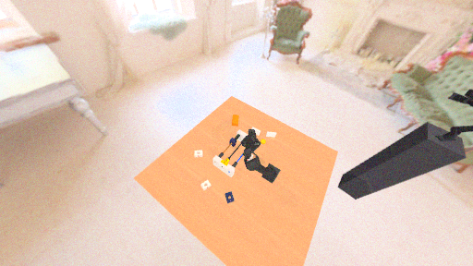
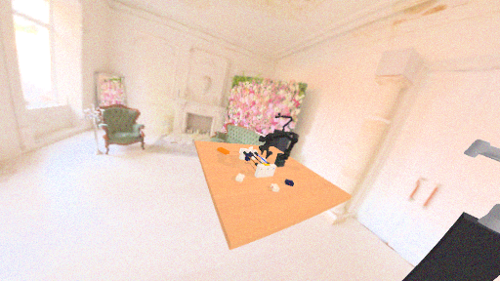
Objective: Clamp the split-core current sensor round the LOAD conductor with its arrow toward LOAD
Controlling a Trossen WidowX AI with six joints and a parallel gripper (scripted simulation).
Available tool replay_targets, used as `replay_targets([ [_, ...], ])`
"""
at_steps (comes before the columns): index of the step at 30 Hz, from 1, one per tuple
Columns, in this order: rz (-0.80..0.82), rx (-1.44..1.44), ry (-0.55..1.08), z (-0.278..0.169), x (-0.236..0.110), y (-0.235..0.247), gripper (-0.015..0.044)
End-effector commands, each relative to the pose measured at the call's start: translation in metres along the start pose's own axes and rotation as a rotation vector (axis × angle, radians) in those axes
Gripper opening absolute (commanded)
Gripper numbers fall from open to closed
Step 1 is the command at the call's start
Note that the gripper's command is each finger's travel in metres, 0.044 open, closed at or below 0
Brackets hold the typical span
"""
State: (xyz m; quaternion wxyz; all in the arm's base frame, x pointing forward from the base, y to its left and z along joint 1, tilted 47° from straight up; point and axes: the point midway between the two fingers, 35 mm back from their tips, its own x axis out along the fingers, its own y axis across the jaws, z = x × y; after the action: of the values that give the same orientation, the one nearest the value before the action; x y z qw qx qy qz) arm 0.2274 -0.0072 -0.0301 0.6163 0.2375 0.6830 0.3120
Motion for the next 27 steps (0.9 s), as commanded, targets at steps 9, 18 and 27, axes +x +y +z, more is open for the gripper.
replay_targets([
  [9,0.006,0.002,-0.001,-0.001,0.020,0.001,0.0440],
  [18,0.003,0.000,0.001,-0.001,0.020,0.001,0.0387],
  [27,0.003,0.000,0.001,-0.001,0.020,0.001,0.0327],
])
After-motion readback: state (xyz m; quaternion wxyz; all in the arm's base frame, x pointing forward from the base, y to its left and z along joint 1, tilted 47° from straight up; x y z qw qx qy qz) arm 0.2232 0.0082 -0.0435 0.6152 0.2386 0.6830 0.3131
